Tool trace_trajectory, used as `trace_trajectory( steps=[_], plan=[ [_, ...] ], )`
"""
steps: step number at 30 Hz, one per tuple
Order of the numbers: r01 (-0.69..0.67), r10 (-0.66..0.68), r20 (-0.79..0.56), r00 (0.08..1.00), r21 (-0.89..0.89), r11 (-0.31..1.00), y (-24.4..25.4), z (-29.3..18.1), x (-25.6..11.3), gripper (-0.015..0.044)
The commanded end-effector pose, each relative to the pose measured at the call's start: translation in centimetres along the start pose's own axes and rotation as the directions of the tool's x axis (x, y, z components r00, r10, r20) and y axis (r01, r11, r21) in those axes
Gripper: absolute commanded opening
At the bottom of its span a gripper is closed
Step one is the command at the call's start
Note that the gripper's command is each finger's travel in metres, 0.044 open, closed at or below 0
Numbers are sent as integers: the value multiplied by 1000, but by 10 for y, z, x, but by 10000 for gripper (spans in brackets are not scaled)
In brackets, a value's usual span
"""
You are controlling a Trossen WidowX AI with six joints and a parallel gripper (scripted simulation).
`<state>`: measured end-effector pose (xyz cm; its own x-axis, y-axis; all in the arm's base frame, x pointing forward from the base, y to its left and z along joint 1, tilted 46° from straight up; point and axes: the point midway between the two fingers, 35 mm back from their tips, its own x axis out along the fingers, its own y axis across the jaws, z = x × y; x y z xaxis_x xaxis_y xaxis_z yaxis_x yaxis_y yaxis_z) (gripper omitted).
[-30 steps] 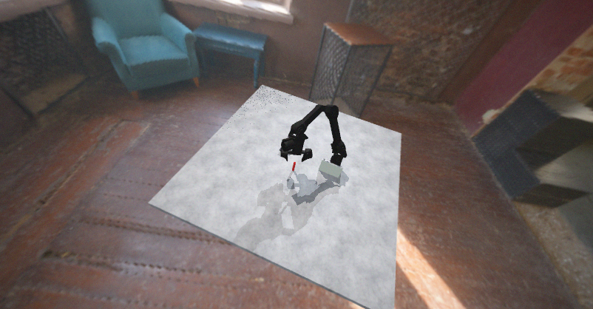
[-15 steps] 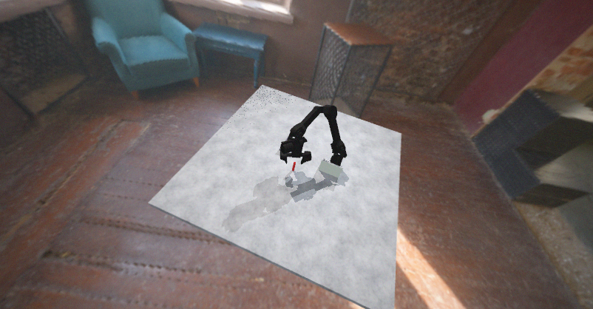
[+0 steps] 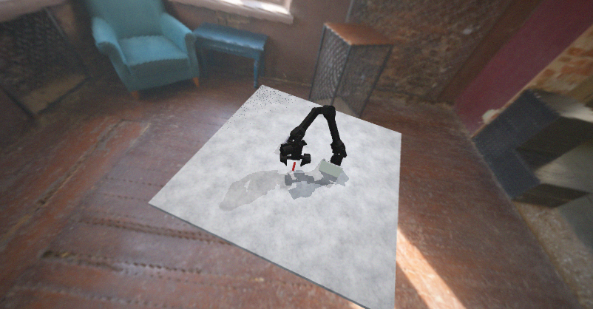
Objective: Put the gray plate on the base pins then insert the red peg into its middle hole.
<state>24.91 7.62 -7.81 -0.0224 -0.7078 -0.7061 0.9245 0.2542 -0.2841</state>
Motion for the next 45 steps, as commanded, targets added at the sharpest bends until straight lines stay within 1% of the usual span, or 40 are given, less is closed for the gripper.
trace_trajectory(
  steps=[1, 16, 23, 30, 45],
  plan=[
    [7, -7, 6, 1000, -8, 1000, -3, 0, 7, 440],
    [7, -7, 6, 1000, -8, 1000, -3, 0, 7, 46],
    [7, -7, 6, 1000, -8, 1000, -3, 0, 7, 0],
    [6, -6, 5, 1000, -8, 1000, -2, 0, 0, 0],
    [5, -5, 1, 1000, -9, 1000, 3, -1, -46, 0]
  ],
)
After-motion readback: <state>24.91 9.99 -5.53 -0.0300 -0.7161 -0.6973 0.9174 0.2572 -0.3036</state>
